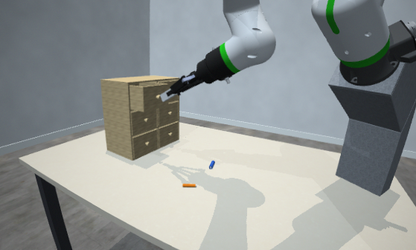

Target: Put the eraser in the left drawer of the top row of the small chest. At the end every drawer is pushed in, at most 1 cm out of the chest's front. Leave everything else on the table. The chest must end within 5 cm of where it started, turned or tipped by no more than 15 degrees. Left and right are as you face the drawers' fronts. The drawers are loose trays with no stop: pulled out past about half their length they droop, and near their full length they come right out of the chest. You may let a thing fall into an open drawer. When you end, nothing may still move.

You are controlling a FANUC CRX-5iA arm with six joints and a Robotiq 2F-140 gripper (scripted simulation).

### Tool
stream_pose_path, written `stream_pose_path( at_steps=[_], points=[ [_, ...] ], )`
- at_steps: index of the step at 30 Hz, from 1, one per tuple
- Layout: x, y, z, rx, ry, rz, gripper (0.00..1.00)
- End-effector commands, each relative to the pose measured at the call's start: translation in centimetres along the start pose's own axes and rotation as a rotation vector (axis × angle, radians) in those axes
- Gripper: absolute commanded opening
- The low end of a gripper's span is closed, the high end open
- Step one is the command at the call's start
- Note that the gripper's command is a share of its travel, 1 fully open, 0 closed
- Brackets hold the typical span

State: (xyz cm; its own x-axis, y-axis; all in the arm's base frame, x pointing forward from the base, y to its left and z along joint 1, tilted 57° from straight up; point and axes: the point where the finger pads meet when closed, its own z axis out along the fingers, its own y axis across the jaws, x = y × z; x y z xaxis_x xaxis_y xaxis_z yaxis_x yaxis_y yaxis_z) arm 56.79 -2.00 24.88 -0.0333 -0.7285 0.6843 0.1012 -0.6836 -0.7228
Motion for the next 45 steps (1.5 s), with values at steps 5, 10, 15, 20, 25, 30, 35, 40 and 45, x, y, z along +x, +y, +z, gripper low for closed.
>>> stream_pose_path(
  at_steps=[5,10,15,20,25,30,35,40,45],
  points=[
    [0.5,0.0,0.8,0.000,0.000,0.000,0.00],
    [0.9,0.0,1.6,0.000,0.000,0.000,0.00],
    [1.4,0.0,2.4,0.000,0.000,0.000,0.00],
    [1.8,0.0,3.0,0.000,0.000,0.000,0.00],
    [2.1,0.0,3.6,0.000,0.000,0.000,0.00],
    [2.5,0.0,4.3,0.000,0.000,0.000,0.00],
    [2.8,0.0,4.9,0.000,0.000,0.000,0.00],
    [3.0,0.0,5.2,0.000,0.000,0.000,0.00],
    [3.3,0.0,5.6,0.000,0.000,0.000,0.00]
  ],
)
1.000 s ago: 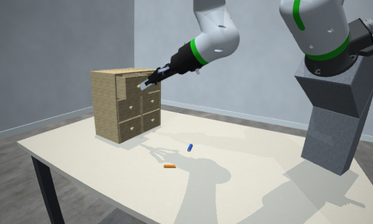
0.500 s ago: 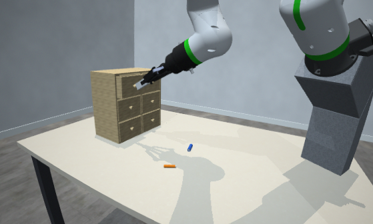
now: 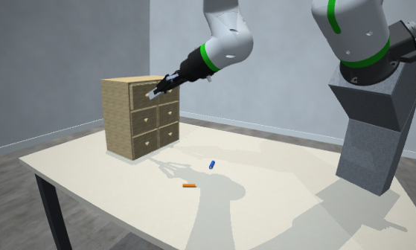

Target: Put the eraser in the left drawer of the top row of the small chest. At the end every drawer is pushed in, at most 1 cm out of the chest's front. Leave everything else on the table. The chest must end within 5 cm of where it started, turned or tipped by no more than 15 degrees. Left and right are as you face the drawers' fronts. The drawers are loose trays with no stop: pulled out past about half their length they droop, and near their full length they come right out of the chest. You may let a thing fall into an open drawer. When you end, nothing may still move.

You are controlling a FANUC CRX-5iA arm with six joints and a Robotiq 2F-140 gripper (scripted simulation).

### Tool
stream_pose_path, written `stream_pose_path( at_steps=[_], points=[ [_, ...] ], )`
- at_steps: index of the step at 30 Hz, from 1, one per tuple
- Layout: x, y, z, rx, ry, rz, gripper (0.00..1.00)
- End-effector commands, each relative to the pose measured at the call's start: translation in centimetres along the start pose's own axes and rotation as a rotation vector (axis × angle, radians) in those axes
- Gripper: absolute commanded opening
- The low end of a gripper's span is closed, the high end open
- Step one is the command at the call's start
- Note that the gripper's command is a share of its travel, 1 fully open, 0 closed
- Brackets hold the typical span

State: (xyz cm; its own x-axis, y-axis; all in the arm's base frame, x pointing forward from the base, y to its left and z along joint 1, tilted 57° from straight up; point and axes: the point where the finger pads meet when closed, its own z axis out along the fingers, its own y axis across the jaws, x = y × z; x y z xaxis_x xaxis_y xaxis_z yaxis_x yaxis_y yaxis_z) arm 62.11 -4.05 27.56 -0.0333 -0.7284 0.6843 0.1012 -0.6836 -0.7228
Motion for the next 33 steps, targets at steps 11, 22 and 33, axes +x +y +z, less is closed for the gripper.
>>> stream_pose_path(
  at_steps=[11,22,33],
  points=[
    [0.38,0.02,0.61,0.000,0.000,0.000,0.00],
    [0.46,0.01,0.75,0.000,0.000,0.000,0.00],
    [0.46,0.01,0.75,0.000,0.000,0.000,0.00]
  ],
)
